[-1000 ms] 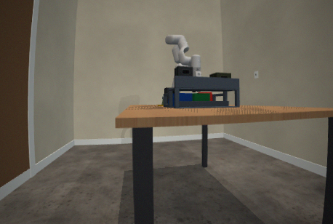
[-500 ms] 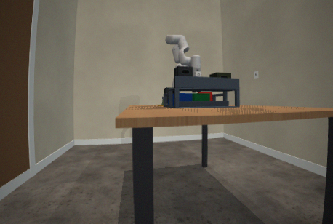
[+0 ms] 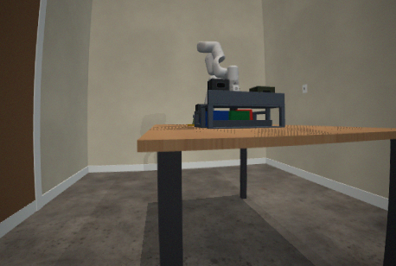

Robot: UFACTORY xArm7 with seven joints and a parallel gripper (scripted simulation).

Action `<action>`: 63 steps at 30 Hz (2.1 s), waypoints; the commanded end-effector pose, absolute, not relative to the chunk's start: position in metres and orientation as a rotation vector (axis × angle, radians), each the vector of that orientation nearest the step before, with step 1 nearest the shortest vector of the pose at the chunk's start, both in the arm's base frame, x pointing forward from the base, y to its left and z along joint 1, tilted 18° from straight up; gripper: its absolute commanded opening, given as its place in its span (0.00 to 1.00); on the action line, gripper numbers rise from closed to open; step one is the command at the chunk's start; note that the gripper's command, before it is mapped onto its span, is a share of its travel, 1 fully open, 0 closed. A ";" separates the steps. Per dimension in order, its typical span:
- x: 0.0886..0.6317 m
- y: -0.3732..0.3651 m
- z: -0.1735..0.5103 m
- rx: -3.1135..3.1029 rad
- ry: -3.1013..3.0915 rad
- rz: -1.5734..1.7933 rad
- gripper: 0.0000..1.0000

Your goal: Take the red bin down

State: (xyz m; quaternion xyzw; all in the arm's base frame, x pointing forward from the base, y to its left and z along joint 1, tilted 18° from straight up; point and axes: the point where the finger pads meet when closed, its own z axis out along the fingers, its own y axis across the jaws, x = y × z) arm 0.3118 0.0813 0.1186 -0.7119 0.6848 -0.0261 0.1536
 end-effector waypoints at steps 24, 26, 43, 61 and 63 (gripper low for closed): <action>0.346 0.080 0.141 -2.039 1.962 -0.077 0.33; 0.346 0.080 0.141 -2.039 1.962 -0.077 0.33; 0.380 0.078 0.163 -2.039 1.962 -0.077 0.33; 0.413 0.076 0.184 -2.039 1.962 -0.077 0.33; 0.421 0.076 0.190 -2.039 1.962 -0.077 0.33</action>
